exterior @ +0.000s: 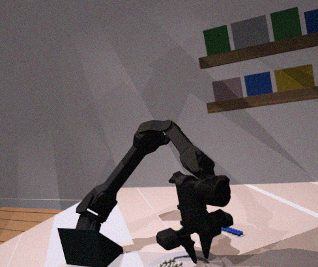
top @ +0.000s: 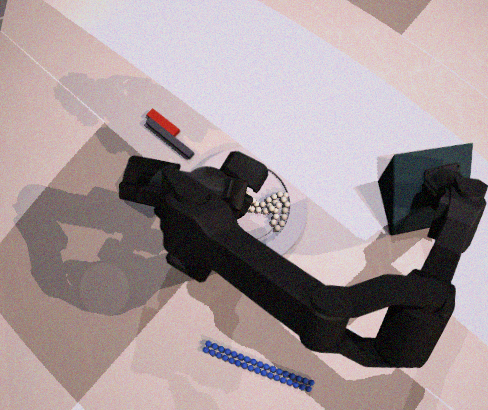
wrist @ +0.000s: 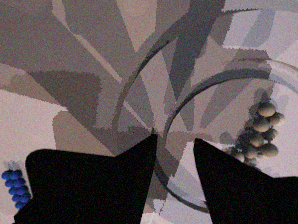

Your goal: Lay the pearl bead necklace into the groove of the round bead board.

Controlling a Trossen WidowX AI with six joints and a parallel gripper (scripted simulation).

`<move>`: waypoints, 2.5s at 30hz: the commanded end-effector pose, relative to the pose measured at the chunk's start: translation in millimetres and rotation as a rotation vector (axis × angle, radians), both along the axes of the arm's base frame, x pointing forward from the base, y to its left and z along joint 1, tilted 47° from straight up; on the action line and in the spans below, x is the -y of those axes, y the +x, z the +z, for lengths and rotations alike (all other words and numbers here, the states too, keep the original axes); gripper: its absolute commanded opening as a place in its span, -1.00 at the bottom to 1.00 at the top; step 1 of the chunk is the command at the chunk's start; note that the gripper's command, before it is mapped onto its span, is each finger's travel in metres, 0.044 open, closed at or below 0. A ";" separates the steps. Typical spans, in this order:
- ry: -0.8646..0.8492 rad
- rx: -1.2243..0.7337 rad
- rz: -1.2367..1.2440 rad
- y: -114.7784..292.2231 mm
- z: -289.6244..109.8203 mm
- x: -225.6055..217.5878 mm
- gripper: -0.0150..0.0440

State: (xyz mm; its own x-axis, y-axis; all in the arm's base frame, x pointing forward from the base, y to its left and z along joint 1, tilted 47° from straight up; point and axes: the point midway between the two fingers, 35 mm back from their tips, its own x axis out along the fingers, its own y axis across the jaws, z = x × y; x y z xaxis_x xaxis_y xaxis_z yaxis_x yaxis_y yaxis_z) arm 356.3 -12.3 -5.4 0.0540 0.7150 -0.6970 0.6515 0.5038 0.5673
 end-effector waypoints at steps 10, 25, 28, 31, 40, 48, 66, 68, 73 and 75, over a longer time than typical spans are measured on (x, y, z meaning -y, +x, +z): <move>0.004 -0.002 -0.005 -0.7 10.7 10.8 1.00; 0.005 -0.002 -0.007 -2.1 14.4 14.0 1.00; 0.005 -0.002 -0.007 -2.1 14.4 14.0 1.00; 0.005 -0.002 -0.007 -2.1 14.4 14.0 1.00; -0.011 0.147 0.139 -7.0 -1.0 36.3 0.56; -0.029 0.384 0.370 -19.1 -25.2 69.8 -0.08; -0.033 0.390 0.371 -17.1 -32.4 62.3 -0.08; -0.032 0.390 0.371 -16.9 -34.4 60.3 -0.08; -0.031 0.388 0.371 -16.6 -40.1 54.4 -0.08; -0.031 0.388 0.371 -16.6 -42.4 52.0 -0.08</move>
